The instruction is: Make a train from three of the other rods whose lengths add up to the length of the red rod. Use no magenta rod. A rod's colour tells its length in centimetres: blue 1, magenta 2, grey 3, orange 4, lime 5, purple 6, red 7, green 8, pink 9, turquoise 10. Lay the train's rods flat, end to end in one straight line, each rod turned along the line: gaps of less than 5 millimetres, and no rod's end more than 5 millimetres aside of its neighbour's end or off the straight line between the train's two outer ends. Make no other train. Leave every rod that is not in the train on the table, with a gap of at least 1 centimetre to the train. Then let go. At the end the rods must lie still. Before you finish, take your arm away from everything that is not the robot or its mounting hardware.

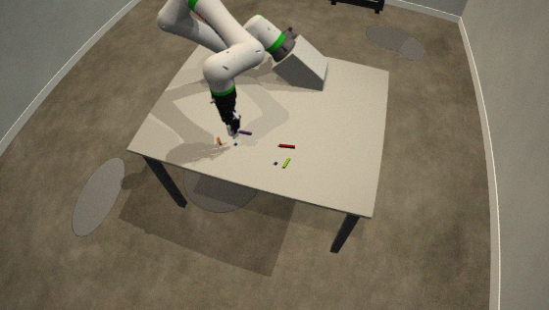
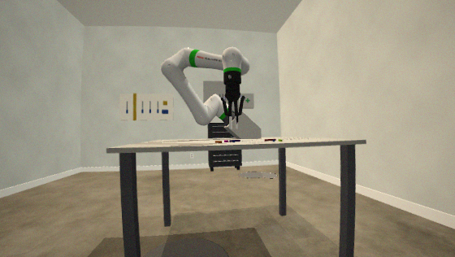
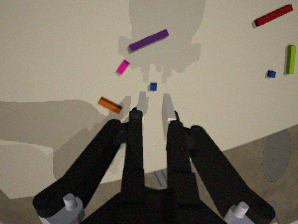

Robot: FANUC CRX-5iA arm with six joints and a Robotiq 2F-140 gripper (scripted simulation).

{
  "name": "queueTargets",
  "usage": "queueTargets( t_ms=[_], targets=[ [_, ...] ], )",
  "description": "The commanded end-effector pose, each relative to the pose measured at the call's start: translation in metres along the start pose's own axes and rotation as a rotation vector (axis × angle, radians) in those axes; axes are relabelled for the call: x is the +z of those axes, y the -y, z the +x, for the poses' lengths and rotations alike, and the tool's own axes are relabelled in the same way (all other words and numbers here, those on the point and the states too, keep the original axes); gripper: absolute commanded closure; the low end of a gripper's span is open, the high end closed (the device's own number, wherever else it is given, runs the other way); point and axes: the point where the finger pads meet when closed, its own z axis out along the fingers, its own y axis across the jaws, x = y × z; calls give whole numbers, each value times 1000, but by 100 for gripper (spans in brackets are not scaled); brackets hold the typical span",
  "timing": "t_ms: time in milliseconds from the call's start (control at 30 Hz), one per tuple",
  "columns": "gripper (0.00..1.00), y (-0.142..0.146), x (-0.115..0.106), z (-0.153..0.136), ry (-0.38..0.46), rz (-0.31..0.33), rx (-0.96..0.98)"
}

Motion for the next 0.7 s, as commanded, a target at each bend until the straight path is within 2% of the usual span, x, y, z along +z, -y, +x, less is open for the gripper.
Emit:
queueTargets(
  t_ms=[0,667],
  targets=[
    [85,0,0,0,0,0,0],
    [85,0,3,0,0,0,0]
  ],
)
